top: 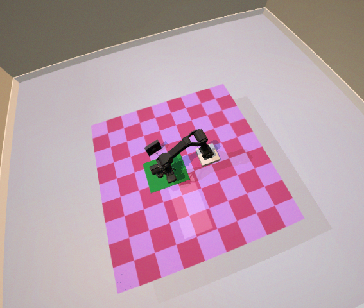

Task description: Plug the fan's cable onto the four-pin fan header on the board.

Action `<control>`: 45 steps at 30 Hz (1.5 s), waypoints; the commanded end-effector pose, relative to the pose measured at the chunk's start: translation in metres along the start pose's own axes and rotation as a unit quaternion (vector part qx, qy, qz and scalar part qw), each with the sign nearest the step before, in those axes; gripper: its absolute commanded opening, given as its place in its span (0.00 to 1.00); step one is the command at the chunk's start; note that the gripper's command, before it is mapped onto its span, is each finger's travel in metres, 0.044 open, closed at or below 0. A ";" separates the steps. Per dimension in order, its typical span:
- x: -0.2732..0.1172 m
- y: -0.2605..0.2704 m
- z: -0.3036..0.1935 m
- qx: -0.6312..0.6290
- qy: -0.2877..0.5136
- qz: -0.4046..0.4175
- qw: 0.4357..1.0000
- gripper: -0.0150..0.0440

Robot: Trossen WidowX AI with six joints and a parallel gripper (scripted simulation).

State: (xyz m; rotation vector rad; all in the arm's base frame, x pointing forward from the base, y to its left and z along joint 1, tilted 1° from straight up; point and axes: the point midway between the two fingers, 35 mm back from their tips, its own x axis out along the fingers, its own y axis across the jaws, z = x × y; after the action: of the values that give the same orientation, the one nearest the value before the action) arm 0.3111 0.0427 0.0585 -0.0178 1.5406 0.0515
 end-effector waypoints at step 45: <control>-0.012 -0.098 0.040 0.124 -0.004 -0.001 0.992 0.25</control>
State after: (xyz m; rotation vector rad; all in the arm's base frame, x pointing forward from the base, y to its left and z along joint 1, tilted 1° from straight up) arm 0.3520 -0.0538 0.0680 0.1821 1.5333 -0.1470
